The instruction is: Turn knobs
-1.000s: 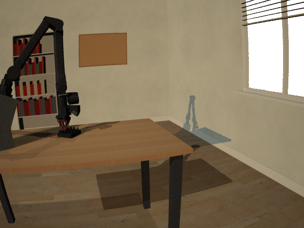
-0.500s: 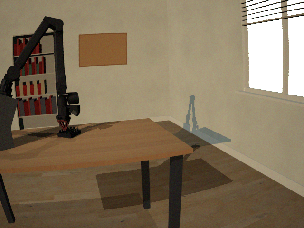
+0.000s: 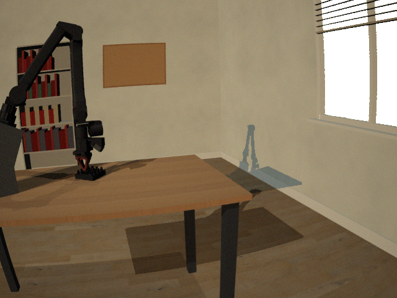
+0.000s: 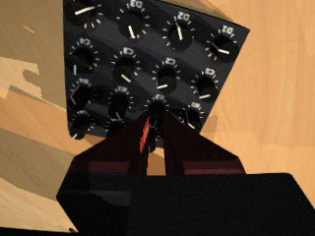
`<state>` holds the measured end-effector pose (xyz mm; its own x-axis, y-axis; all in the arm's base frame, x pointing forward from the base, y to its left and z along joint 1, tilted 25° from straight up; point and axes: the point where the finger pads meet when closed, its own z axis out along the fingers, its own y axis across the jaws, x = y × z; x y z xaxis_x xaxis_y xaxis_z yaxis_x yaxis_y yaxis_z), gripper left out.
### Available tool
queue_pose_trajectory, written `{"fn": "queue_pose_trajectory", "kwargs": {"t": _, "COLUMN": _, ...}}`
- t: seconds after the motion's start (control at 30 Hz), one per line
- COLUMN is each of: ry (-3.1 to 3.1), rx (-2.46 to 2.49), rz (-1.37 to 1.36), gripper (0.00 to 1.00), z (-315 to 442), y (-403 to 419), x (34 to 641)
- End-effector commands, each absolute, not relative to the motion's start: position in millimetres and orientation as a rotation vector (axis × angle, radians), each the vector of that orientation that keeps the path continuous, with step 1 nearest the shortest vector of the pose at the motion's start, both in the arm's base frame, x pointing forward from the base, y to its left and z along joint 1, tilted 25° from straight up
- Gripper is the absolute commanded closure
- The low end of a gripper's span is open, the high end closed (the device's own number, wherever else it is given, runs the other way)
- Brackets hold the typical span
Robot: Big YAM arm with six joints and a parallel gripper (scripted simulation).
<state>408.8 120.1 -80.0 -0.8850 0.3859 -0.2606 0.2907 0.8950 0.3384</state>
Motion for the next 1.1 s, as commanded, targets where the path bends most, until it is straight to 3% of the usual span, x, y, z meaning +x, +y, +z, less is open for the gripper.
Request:
{"fn": "queue_pose_trajectory", "kwargs": {"t": 0.0, "ry": 2.727, "rx": 0.509, "rz": 0.423, "gripper": 0.92, "z": -78.1, "y": 124.2, "x": 412.6}}
{"fn": "queue_pose_trajectory", "kwargs": {"t": 0.73, "ry": 2.726, "rx": 0.521, "rz": 0.425, "gripper": 0.92, "z": -78.1, "y": 124.2, "x": 412.6}}
{"fn": "queue_pose_trajectory", "kwargs": {"t": 1.07, "ry": 2.688, "rx": 0.773, "rz": 0.470, "gripper": 0.92, "z": -78.2, "y": 124.1, "x": 412.5}}
